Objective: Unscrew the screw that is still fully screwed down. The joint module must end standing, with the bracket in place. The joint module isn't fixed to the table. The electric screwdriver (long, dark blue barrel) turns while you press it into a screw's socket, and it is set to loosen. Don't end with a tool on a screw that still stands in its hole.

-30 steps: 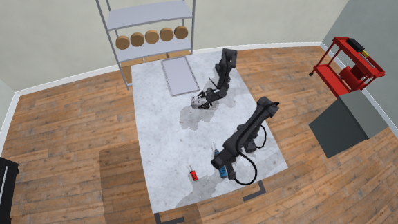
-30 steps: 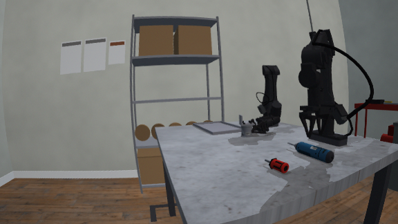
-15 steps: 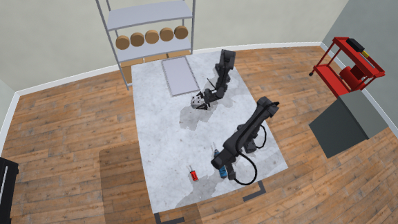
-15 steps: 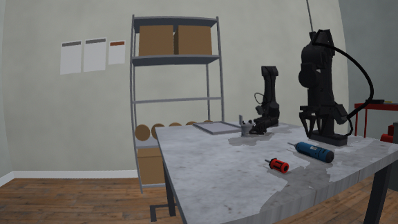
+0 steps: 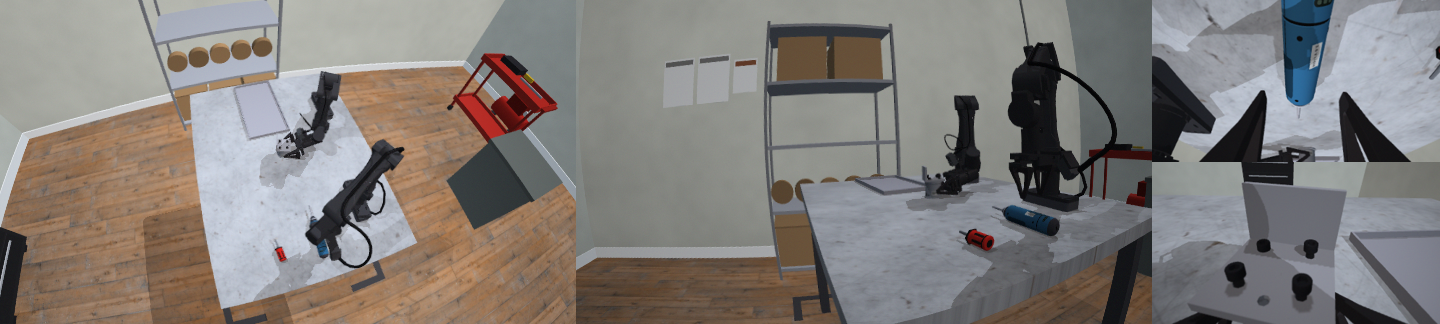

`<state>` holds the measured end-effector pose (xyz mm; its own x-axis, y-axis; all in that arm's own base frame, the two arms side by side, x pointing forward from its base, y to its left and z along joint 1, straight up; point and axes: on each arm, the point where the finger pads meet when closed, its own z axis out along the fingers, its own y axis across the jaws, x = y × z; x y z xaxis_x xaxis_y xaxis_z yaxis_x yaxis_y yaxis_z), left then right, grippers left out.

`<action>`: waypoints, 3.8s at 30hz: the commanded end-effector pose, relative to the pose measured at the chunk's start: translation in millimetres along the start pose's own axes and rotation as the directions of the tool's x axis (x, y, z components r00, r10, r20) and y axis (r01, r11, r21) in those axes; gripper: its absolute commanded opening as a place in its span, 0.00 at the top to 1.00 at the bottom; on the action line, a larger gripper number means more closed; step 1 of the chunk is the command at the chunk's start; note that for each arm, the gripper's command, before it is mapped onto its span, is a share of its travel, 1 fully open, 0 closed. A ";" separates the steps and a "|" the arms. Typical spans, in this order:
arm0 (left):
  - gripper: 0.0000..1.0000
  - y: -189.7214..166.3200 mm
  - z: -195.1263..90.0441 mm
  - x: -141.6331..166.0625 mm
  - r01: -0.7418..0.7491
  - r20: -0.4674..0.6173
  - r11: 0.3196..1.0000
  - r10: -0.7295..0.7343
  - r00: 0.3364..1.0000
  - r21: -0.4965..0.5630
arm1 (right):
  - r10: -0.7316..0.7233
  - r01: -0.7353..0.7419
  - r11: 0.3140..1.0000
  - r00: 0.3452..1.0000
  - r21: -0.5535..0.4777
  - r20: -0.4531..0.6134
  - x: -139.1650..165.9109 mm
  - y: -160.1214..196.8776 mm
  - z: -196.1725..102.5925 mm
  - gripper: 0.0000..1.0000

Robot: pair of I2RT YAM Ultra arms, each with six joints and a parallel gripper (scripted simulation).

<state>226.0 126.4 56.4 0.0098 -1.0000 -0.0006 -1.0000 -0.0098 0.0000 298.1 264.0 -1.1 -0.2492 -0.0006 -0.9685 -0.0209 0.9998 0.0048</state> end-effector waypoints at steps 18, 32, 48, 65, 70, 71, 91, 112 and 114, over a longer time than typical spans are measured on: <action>0.35 -10.7 -11.4 -5.2 -0.007 0.038 0.999 0.005 0.999 0.040 | 0.002 -0.002 1.000 1.000 -0.015 -0.001 -2.1 3.6 0.2 0.14; 0.35 -10.7 -11.4 -5.2 -0.007 0.038 0.999 0.005 0.999 0.040 | 0.002 -0.002 1.000 1.000 -0.015 -0.001 -2.1 3.6 0.2 0.26; 0.35 -10.7 -11.4 -5.2 -0.007 0.038 0.999 0.005 0.999 0.040 | 0.002 -0.002 1.000 1.000 -0.015 -0.001 -2.1 3.6 0.2 0.37; 0.35 -10.7 -11.4 -5.2 -0.007 0.038 0.999 0.005 0.999 0.040 | 0.002 -0.002 1.000 1.000 -0.015 -0.001 -2.1 3.6 0.2 0.39; 0.35 -10.7 -11.4 -5.2 -0.007 0.038 0.999 0.005 0.999 0.040 | 0.002 -0.002 1.000 1.000 -0.015 -0.001 -2.1 3.6 0.2 0.39; 0.35 -10.7 -11.4 -5.2 -0.007 0.038 0.999 0.005 0.999 0.040 | 0.002 -0.002 1.000 1.000 -0.015 -0.001 -2.1 3.6 0.2 0.39; 0.35 -10.7 -11.4 -5.2 -0.007 0.038 0.999 0.005 0.999 0.040 | 0.002 -0.002 1.000 1.000 -0.015 -0.001 -2.1 3.6 0.2 0.41; 0.35 -10.7 -11.4 -5.2 -0.007 0.038 0.999 0.005 0.999 0.040 | 0.002 -0.002 1.000 1.000 -0.015 -0.001 -2.1 3.6 0.2 0.41; 0.35 -10.7 -11.4 -5.2 -0.007 0.038 0.999 0.005 0.999 0.040 | 0.002 -0.002 1.000 1.000 -0.015 -0.001 -2.1 3.6 0.2 0.41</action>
<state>226.0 126.4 56.4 0.0098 -1.0000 -0.0006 -1.0000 -0.0098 0.0000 297.8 266.4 -2.0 -0.2547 -0.0093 -0.9670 -0.0364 0.9993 0.0000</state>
